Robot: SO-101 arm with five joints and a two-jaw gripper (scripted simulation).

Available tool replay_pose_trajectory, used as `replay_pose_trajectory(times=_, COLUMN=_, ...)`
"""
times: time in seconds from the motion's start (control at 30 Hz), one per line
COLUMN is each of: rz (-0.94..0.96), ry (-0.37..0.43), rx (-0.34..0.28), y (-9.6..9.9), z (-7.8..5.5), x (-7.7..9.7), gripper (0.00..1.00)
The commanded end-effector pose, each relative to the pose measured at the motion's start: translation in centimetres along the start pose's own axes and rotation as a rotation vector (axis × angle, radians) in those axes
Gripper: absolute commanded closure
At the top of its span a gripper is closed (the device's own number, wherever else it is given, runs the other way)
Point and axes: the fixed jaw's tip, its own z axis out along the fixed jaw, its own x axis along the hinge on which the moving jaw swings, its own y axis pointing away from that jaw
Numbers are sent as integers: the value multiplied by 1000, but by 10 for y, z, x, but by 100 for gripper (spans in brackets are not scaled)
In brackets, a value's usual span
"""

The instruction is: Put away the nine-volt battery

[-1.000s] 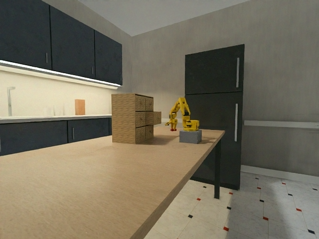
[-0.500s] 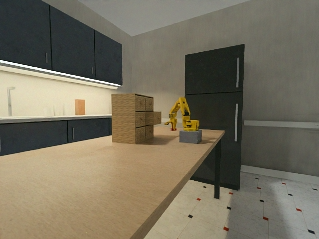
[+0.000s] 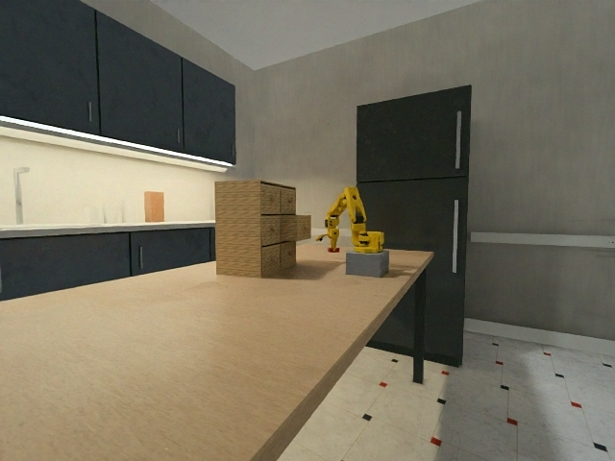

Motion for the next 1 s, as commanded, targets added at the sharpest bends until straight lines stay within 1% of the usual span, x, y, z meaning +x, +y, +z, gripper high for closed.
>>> replay_pose_trajectory(times=0.0, rz=73, ry=-13, rx=28, y=1, z=-4, x=-6, gripper=100)
replay_pose_trajectory(times=0.27, rz=239, ry=-15, rx=27, y=6, z=-4, x=-11, gripper=100)
replay_pose_trajectory(times=0.33, rz=239, ry=-15, rx=27, y=6, z=-4, x=-11, gripper=100)
replay_pose_trajectory(times=0.83, rz=551, ry=-20, rx=25, y=17, z=-4, x=-20, gripper=100)
replay_pose_trajectory(times=0.9, rz=551, ry=-20, rx=25, y=17, z=-4, x=-20, gripper=100)
replay_pose_trajectory(times=0.97, rz=592, ry=-21, rx=24, y=19, z=-4, x=-21, gripper=100)
